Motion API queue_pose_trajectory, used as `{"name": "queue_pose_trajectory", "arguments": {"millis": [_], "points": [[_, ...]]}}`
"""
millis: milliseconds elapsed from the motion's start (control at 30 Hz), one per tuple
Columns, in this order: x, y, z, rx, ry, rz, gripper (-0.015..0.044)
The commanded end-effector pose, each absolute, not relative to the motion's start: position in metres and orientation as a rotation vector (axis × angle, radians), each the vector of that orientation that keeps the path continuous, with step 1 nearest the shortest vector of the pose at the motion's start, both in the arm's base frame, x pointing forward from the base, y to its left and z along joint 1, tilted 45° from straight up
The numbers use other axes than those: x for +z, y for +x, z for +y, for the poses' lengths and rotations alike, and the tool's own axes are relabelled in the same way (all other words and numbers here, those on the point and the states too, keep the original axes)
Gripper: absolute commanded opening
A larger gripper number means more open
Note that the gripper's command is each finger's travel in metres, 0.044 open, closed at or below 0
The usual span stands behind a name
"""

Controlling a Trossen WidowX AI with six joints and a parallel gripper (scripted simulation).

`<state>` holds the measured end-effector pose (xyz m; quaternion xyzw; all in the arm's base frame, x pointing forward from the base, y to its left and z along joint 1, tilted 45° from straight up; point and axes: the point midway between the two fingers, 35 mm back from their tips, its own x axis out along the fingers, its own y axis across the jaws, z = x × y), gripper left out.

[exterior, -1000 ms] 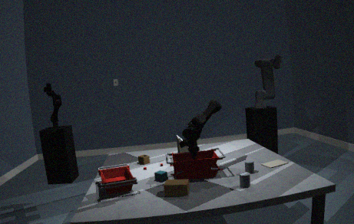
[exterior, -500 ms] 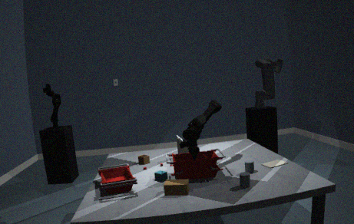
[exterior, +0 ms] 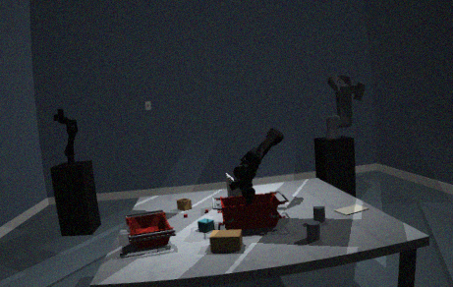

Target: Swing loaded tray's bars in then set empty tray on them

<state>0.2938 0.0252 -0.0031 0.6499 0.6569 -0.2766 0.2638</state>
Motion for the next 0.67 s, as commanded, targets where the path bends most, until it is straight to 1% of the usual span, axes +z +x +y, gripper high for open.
{"name": "queue_pose_trajectory", "arguments": {"millis": [0,467,633], "points": [[0.003,0.297,0.018,-0.746,1.756,1.769,0.044],[0.066,0.298,-0.046,-0.756,1.753,1.769,0.044],[0.074,0.296,-0.053,-0.755,1.754,1.771,0.044]]}}
